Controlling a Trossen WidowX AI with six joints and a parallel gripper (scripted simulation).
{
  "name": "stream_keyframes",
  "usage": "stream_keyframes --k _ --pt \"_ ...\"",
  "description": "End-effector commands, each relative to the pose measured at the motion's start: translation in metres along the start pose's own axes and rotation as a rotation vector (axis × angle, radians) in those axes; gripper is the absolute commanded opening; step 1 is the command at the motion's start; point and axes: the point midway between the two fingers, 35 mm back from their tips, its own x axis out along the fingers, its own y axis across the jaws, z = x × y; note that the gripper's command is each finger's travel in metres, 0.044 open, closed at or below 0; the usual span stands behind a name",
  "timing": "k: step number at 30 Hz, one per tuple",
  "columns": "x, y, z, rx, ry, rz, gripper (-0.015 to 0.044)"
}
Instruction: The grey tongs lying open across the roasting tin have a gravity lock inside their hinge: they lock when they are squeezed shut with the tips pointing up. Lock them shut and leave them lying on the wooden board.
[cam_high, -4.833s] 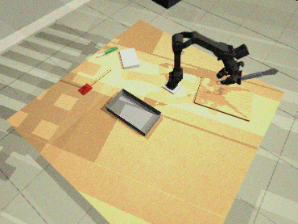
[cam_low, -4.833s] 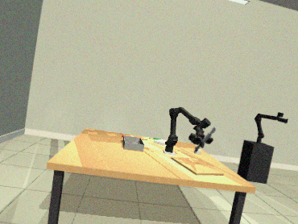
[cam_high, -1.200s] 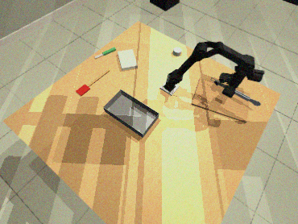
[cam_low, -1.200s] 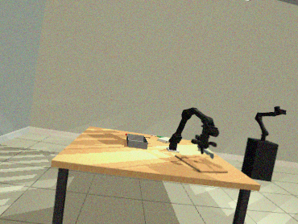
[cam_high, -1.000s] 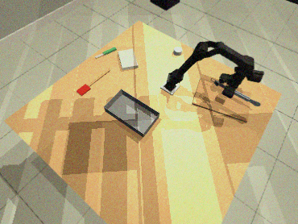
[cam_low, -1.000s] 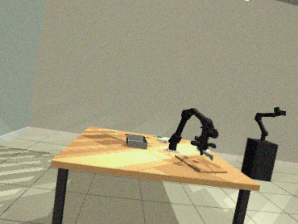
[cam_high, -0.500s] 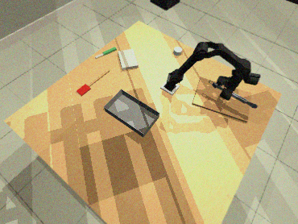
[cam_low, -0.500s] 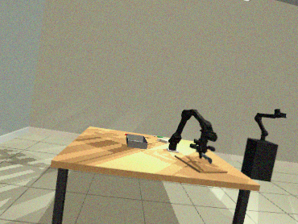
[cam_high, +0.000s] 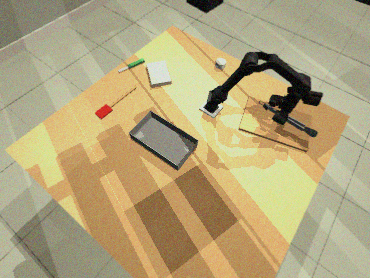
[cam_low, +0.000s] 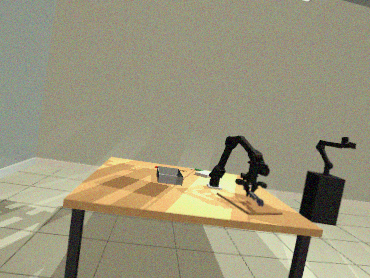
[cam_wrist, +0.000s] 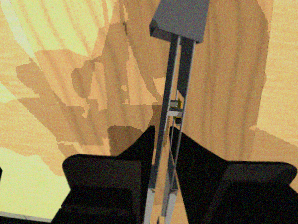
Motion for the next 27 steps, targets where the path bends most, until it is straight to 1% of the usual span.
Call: stream_keyframes --k 1,11,12,15,18,23,27 --pt "0.000 0.000 0.000 0.000 0.000 0.000 0.0165" --pt "0.000 0.000 0.000 0.000 0.000 0.000 0.0427" --pt "0.000 0.000 0.000 0.000 0.000 0.000 0.0440" --pt "-0.006 0.000 0.005 0.001 -0.001 -0.001 0.0440" --pt "-0.027 0.003 0.024 0.003 -0.003 -0.002 0.0440" --pt "-0.073 0.014 0.078 0.003 -0.007 -0.001 0.0440" --pt "-0.103 0.029 0.127 0.002 -0.011 -0.001 0.0440"
